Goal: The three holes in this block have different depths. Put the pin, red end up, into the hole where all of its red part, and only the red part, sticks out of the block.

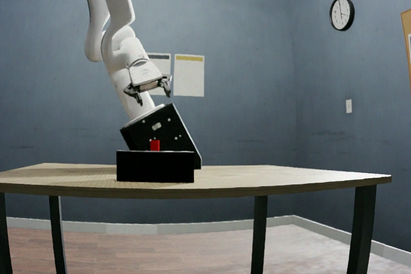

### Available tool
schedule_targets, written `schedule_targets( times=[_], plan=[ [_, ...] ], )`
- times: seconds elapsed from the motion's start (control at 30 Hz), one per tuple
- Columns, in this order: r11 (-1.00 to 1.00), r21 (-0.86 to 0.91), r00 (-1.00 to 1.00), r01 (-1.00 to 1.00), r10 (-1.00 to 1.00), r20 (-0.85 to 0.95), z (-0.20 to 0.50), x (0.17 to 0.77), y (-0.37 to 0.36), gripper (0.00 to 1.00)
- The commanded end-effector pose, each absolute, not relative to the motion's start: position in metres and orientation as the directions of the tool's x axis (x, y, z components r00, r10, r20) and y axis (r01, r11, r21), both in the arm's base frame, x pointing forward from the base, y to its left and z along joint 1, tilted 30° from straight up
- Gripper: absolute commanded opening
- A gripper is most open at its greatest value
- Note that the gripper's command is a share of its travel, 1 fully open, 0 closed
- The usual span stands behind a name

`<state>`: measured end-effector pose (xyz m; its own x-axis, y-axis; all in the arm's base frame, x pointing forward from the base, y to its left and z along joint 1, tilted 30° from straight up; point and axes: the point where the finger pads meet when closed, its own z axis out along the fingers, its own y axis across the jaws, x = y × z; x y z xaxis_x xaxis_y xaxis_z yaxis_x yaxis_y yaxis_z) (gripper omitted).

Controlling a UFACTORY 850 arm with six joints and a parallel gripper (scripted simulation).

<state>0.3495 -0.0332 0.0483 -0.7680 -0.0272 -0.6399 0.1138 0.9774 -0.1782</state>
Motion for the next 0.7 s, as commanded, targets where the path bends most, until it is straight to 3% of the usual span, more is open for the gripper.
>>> schedule_targets(
  times=[0.0, 0.47, 0.5, 0.67],
  plan=[
    [0.907, -0.216, -0.702, 0.361, 0.112, -0.703, 0.067, 0.387, -0.079, 1.00],
    [0.907, -0.216, -0.702, 0.361, 0.112, -0.703, 0.067, 0.387, -0.079, 1.00],
    [0.778, -0.202, -0.594, 0.594, 0.255, -0.764, 0.089, 0.412, -0.119, 1.00],
    [0.778, -0.202, -0.594, 0.594, 0.255, -0.764, 0.089, 0.412, -0.119, 1.00]
  ],
)
